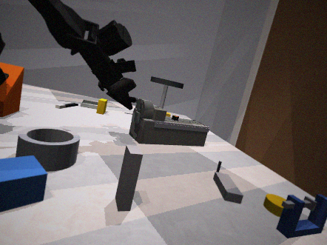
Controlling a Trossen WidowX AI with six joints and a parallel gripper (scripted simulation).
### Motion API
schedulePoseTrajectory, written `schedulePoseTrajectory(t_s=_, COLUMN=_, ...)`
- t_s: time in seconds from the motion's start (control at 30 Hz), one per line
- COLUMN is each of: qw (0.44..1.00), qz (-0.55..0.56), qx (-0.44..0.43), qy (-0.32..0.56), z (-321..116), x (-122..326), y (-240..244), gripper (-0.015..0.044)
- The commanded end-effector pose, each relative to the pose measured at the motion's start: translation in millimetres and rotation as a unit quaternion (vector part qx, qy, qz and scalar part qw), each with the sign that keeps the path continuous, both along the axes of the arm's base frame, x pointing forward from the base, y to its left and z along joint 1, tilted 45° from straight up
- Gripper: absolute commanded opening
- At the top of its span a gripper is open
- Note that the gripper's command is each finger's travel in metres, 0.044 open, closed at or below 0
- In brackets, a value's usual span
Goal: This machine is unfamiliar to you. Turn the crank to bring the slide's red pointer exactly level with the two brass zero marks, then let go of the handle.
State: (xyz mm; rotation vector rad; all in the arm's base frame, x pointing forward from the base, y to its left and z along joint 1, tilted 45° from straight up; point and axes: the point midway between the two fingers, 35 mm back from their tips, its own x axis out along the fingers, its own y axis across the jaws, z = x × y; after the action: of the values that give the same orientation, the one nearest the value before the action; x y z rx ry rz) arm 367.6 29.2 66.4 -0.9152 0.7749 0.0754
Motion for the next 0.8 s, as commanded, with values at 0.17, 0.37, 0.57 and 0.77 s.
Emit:
schedulePoseTrajectory(t_s=0.17, qw=1.0, qz=0.009, qx=0.004, qy=0.009, z=-7.3, x=-3.9, y=5.5, gripper=0.0)
schedulePoseTrajectory(t_s=0.37, qw=1.0, qz=0.009, qx=0.004, qy=0.009, z=-8.2, x=-4.1, y=5.8, gripper=0.0)
schedulePoseTrajectory(t_s=0.57, qw=1.0, qz=0.009, qx=0.004, qy=0.009, z=-9.1, x=-4.3, y=6.1, gripper=0.0)
schedulePoseTrajectory(t_s=0.77, qw=1.0, qz=0.009, qx=0.004, qy=0.009, z=-10.2, x=-4.6, y=6.3, gripper=0.0)
